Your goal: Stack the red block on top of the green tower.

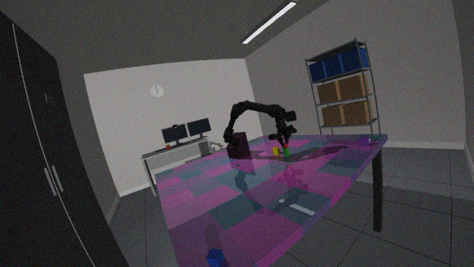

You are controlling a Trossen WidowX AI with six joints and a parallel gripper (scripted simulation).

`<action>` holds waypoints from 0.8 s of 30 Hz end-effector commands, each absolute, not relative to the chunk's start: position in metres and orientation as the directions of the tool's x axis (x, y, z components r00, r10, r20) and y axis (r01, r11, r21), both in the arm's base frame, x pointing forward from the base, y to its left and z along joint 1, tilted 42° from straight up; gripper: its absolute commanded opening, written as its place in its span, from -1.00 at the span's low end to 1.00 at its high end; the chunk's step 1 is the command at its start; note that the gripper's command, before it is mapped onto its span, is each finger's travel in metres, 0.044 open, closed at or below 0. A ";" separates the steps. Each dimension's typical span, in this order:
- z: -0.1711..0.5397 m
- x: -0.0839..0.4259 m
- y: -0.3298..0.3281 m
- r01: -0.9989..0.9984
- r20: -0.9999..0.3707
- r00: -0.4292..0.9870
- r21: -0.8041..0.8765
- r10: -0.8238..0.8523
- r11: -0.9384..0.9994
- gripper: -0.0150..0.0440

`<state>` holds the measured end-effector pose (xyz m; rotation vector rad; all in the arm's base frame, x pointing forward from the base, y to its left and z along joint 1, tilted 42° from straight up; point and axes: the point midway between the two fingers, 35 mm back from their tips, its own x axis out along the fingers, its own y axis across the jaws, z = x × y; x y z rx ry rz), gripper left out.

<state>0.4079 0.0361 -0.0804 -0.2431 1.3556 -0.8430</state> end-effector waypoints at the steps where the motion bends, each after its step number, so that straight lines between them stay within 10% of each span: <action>1: -0.081 0.408 0.035 0.384 -0.754 -0.019 -0.612 -0.657 0.691 -0.49; 24: -0.081 0.408 0.035 0.388 -0.756 -0.021 -0.609 -0.654 0.692 -0.40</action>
